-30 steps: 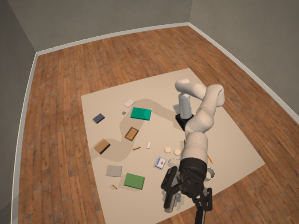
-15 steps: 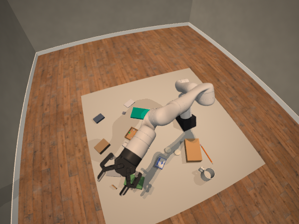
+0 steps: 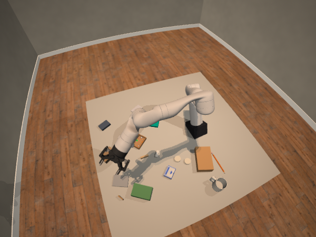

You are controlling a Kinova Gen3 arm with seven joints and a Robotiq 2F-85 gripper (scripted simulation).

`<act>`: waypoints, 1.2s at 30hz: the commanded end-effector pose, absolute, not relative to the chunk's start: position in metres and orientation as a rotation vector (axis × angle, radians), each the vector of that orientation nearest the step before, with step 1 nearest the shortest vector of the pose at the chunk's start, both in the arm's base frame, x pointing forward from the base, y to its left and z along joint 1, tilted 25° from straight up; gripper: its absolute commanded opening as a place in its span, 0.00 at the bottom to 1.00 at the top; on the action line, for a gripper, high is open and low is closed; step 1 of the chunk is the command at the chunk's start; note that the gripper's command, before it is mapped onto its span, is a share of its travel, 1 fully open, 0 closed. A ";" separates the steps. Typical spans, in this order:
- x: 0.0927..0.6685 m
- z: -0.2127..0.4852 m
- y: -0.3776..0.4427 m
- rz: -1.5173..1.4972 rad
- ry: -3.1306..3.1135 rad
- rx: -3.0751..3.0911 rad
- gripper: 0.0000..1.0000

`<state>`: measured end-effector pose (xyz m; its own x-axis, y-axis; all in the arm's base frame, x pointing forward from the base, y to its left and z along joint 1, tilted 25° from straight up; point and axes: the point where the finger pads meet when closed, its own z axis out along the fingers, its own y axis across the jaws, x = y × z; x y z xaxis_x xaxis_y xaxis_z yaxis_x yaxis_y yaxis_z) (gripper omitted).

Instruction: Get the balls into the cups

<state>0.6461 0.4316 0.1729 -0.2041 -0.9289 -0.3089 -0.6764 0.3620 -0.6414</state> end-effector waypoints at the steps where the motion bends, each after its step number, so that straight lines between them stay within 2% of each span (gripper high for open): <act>1: 0.653 0.152 0.363 -0.539 2.087 -1.353 1.00; 4: 0.640 0.127 0.301 -0.581 2.221 -1.347 1.00; 6: 0.640 0.127 0.301 -0.581 2.221 -1.347 1.00; 7: 0.634 0.112 0.253 -0.593 2.264 -1.344 1.00; 12: 0.596 0.084 0.176 -0.640 2.463 -1.327 1.00; 19: 0.571 0.073 0.139 -0.658 2.567 -1.315 1.00; 36: 0.548 0.065 0.110 -0.672 2.657 -1.303 1.00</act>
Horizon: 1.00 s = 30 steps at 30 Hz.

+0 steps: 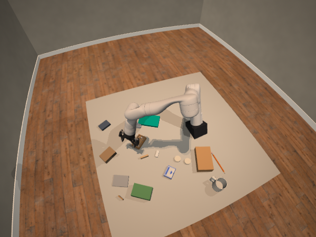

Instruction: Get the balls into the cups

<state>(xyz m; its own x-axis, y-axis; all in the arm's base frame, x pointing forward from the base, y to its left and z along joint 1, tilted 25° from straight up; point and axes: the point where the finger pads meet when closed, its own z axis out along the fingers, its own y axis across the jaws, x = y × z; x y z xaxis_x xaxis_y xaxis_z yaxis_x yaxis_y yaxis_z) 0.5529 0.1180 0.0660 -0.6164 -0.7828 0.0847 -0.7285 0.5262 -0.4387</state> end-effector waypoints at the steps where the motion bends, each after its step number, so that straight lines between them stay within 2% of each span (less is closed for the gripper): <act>1: 0.548 0.065 0.110 -0.672 2.657 -1.303 1.00; 30: 0.515 0.056 0.075 -0.685 2.775 -1.286 1.00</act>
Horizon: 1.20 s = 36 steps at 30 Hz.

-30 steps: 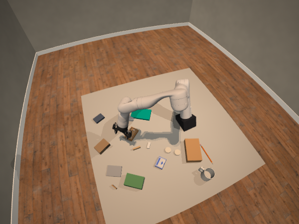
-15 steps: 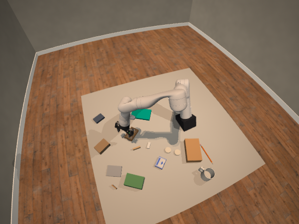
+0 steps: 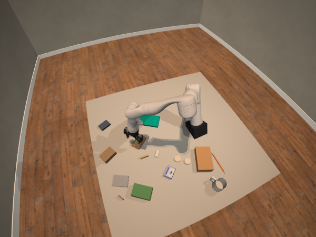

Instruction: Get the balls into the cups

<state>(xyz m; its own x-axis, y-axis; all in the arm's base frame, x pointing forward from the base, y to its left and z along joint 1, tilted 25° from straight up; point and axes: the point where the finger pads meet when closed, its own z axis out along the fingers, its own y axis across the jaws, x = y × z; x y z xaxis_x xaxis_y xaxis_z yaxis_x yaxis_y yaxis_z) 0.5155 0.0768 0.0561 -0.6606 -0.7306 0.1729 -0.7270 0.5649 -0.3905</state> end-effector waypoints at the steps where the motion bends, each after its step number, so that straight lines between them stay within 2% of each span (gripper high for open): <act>1: 0.515 0.056 0.075 -0.685 2.775 -1.286 1.00; 36: 0.484 0.051 0.048 -0.693 2.879 -1.270 1.00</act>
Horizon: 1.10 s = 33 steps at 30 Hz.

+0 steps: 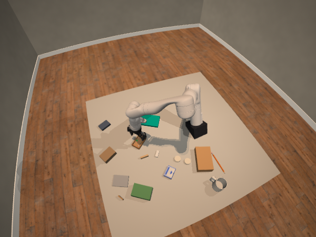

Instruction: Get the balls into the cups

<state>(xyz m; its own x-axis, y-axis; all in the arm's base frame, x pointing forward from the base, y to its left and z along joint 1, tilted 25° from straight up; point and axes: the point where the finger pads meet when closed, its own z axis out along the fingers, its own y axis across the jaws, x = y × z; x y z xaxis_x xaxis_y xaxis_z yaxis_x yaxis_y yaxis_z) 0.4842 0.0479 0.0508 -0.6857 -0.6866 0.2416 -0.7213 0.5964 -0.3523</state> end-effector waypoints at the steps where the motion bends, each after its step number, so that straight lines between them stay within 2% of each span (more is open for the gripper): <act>1: 0.482 0.051 0.046 0.657 -2.732 1.201 1.00; 33: 0.477 0.050 0.041 0.651 -2.723 1.186 1.00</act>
